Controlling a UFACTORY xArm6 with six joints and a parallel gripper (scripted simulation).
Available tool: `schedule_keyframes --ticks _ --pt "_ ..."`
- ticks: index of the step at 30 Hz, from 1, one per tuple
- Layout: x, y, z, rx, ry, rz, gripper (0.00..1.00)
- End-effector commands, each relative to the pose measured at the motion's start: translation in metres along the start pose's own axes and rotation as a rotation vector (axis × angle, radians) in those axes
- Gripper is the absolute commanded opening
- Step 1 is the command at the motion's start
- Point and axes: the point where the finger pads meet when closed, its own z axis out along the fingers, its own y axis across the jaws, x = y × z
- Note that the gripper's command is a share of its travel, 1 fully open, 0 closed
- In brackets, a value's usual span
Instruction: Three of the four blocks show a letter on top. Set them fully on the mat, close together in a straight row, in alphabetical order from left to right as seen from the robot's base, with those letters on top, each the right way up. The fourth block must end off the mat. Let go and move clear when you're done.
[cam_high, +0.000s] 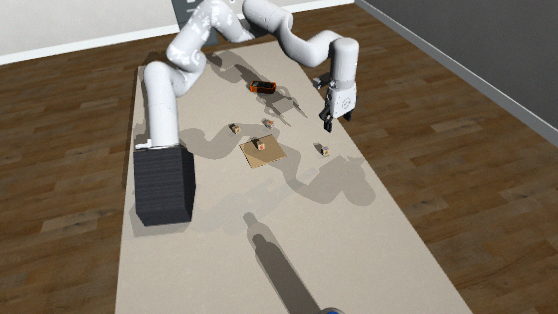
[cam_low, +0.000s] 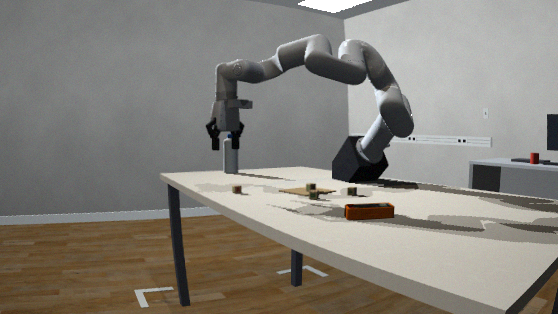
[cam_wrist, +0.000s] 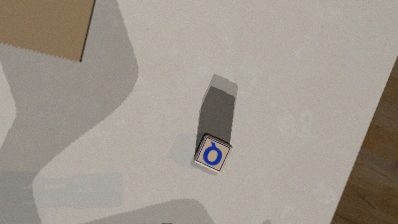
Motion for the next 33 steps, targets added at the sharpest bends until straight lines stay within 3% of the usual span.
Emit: schedule_keyframes --ticks 1,17,19,20,33 --pt "0.018 -0.01 -0.01 -0.009 -0.013 0.031 1.0" --pt "0.1 -0.07 -0.026 -0.009 -0.012 0.163 1.0" --pt "0.1 -0.07 -0.026 -0.009 -0.012 0.163 1.0" --pt "0.115 -0.084 -0.026 -0.009 -0.012 0.187 1.0" --pt "0.178 -0.15 -0.015 -0.008 -0.011 0.289 1.0"
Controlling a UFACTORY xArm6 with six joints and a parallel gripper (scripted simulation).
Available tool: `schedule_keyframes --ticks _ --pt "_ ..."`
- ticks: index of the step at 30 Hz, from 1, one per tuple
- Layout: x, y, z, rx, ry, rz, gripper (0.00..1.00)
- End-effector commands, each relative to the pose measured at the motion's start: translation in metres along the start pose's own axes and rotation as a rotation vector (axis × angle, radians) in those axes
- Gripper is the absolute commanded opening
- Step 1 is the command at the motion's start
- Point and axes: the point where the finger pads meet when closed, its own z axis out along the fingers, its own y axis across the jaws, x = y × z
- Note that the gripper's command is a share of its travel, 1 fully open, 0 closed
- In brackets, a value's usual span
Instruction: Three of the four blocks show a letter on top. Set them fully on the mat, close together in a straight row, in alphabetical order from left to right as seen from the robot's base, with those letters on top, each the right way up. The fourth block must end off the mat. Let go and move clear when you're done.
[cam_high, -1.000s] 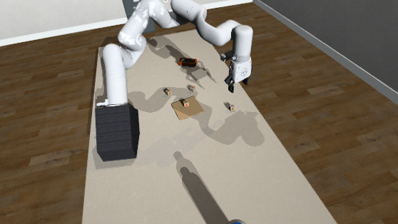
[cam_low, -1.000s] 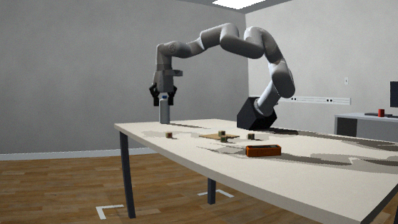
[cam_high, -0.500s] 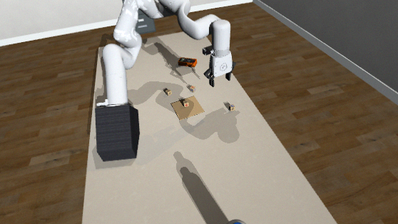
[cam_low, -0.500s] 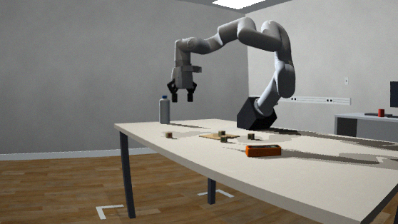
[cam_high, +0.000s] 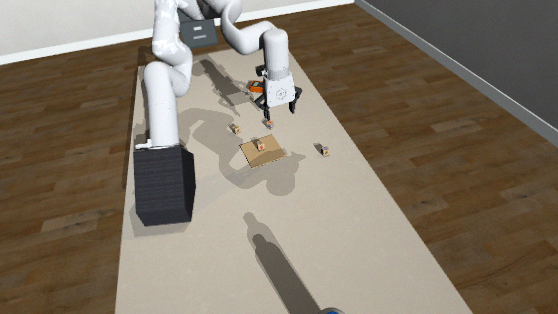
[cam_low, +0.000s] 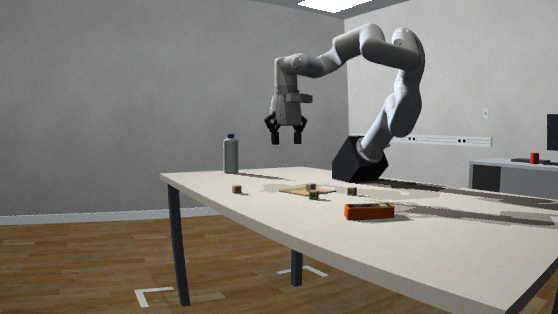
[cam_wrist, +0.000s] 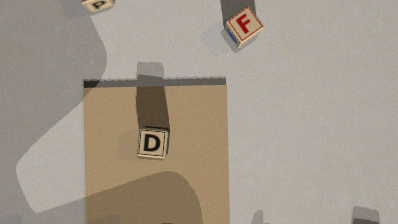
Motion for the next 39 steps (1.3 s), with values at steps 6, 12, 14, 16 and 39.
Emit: schedule_keyframes --ticks 6,12,14,16,39 --pt "0.031 -0.062 0.01 -0.009 -0.01 0.072 1.0" --pt "0.036 -0.074 0.014 -0.008 -0.01 0.086 1.0" --pt "0.036 -0.074 0.014 -0.008 -0.01 0.086 1.0" --pt "0.036 -0.074 0.014 -0.008 -0.01 0.086 1.0" --pt "0.037 -0.073 0.022 -0.008 -0.009 -0.174 1.0"
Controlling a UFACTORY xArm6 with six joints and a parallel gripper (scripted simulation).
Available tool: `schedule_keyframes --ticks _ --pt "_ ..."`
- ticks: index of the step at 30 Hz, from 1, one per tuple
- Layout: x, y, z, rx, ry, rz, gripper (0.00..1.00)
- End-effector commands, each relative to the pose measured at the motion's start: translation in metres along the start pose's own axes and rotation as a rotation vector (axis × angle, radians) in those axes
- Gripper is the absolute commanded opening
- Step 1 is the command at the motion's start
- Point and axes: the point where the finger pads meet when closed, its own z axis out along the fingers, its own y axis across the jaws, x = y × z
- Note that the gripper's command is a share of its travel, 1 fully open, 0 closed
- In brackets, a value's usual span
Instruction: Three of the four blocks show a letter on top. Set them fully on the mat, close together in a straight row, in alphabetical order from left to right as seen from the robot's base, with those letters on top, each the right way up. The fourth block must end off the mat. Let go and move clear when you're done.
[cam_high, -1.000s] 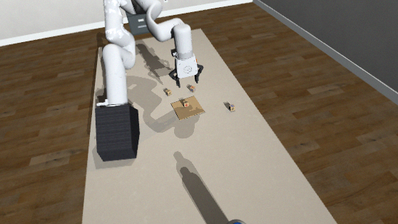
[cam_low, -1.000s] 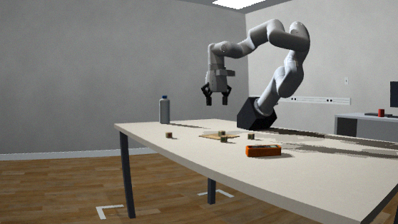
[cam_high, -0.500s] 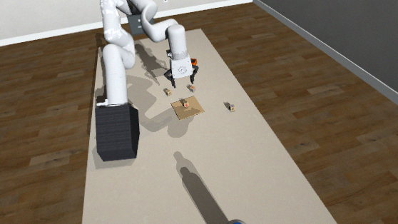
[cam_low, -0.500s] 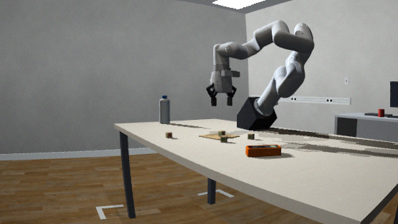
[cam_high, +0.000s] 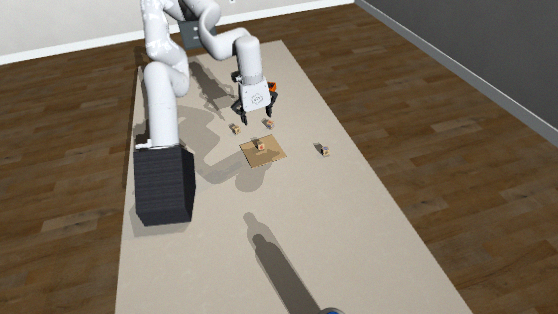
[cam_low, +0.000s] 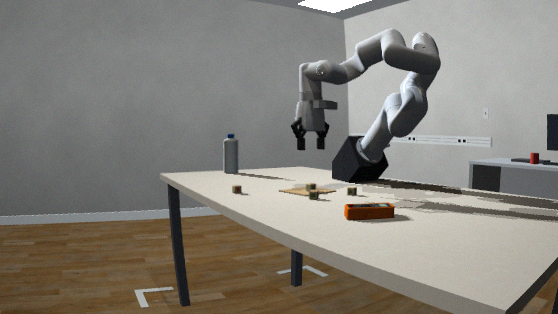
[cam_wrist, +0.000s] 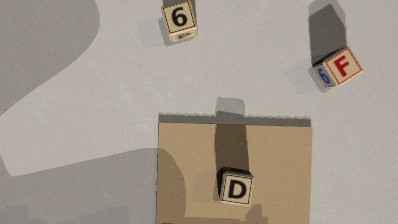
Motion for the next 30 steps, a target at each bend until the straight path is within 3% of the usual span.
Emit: schedule_keyframes --ticks 1,30 --pt "0.0 0.002 0.003 -0.006 0.0 -0.141 1.0" --pt "0.001 0.002 0.027 -0.006 -0.002 -0.911 1.0"
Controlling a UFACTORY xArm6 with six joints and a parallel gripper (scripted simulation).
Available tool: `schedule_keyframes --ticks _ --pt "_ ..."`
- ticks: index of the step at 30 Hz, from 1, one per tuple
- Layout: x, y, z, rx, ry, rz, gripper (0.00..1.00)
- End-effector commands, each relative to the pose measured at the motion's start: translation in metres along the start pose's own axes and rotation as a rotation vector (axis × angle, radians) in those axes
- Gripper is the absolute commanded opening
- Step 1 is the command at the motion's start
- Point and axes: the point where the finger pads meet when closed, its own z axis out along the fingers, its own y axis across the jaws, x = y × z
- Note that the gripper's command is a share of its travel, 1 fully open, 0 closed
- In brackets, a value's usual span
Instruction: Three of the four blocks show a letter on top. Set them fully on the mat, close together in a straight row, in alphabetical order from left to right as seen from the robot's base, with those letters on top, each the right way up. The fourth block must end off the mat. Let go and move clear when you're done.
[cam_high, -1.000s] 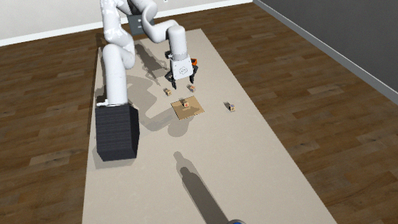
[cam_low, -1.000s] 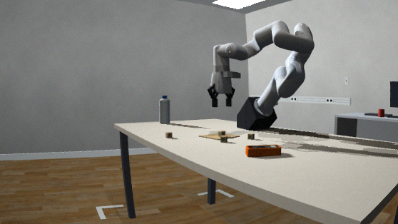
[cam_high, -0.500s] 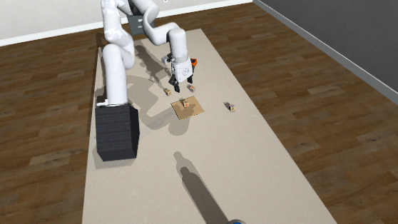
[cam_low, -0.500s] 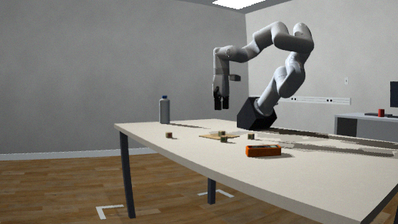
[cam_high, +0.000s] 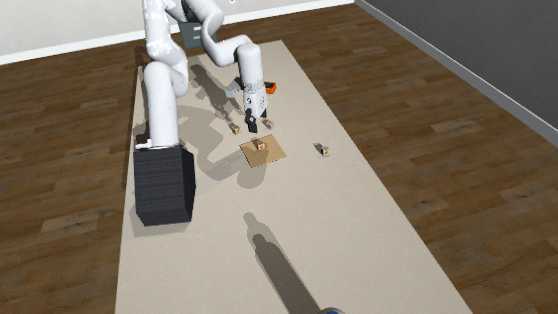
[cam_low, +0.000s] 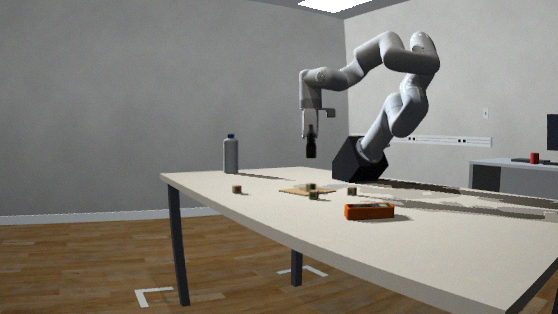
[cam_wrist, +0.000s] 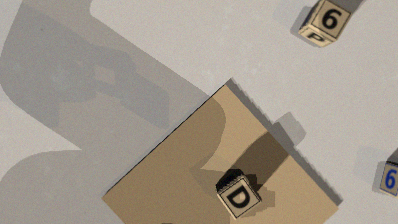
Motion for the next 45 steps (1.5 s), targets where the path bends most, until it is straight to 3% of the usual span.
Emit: schedule_keyframes --ticks 1,17,26,27,45 --pt "-0.001 0.0 0.002 -0.006 -0.005 -0.112 1.0" --pt "0.0 0.0 0.016 -0.003 -0.006 -0.555 1.0" --pt "0.0 0.0 0.018 -0.002 -0.006 -0.619 1.0" --pt "0.0 0.0 0.018 -0.002 -0.006 -0.619 0.64" --pt "0.0 0.0 0.018 -0.002 -0.006 -0.619 0.64"
